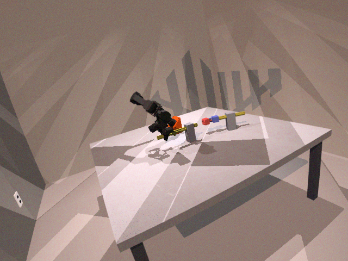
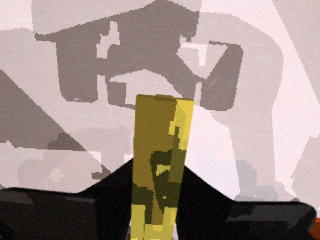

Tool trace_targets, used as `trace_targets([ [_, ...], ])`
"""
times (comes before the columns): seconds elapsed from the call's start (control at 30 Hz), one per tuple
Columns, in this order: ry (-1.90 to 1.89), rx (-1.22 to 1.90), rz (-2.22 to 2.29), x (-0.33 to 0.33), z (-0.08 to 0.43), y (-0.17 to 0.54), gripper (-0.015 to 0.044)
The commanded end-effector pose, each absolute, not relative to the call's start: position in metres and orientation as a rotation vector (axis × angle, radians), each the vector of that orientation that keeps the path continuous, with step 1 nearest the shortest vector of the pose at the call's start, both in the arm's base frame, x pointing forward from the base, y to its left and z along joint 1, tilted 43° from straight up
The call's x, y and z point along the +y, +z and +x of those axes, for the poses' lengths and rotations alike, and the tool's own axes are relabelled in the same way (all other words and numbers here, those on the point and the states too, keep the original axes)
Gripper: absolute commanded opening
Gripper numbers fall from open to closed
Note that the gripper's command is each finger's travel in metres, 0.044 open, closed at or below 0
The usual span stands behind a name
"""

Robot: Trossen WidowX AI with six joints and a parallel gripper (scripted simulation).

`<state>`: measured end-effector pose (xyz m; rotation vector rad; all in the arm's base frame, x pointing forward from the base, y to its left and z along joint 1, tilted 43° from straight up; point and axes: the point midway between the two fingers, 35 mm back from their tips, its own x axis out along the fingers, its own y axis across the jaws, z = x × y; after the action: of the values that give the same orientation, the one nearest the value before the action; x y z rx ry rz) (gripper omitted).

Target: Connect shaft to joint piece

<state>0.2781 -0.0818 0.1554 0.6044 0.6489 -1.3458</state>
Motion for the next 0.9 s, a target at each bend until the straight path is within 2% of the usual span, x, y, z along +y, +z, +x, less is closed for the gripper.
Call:
trace_targets([
  [0.0, -1.325, 0.637, 0.609, -0.077, 0.278, 0.151, 0.0],
  [0.87, -1.313, 0.634, 0.612, -0.048, 0.275, 0.123, 0.0],
])
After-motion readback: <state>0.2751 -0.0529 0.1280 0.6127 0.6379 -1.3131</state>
